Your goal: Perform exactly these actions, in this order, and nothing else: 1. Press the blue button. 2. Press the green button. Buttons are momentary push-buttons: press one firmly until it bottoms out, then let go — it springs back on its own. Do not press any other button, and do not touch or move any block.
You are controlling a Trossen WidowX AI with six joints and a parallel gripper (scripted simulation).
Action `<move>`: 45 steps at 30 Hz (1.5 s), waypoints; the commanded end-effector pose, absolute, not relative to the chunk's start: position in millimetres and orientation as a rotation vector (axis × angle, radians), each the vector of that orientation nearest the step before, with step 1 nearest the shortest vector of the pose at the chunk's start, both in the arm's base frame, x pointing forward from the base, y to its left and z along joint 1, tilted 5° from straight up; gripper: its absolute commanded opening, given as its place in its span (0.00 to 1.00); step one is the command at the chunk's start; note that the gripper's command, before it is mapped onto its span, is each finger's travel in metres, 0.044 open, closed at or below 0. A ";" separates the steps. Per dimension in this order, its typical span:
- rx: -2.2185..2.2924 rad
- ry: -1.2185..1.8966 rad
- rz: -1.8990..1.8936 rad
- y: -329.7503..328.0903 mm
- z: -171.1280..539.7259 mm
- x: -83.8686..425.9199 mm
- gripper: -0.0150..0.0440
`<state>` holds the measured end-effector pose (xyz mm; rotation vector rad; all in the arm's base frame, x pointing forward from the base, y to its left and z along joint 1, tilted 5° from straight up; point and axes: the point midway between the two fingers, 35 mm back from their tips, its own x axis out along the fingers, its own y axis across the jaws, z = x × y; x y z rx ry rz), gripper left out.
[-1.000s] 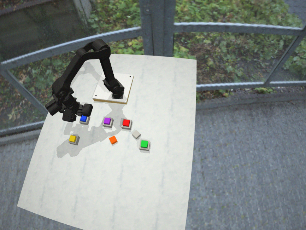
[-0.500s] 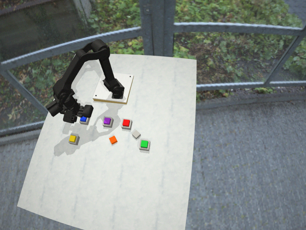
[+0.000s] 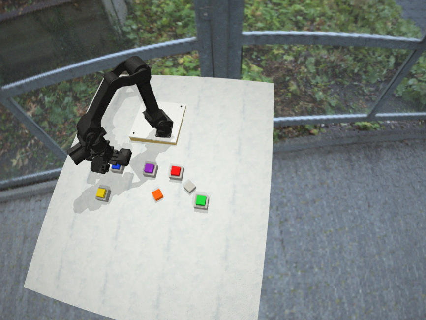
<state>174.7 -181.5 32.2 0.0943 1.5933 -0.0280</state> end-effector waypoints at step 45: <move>0.084 1.585 -0.018 -148.4 129.3 223.3 0.29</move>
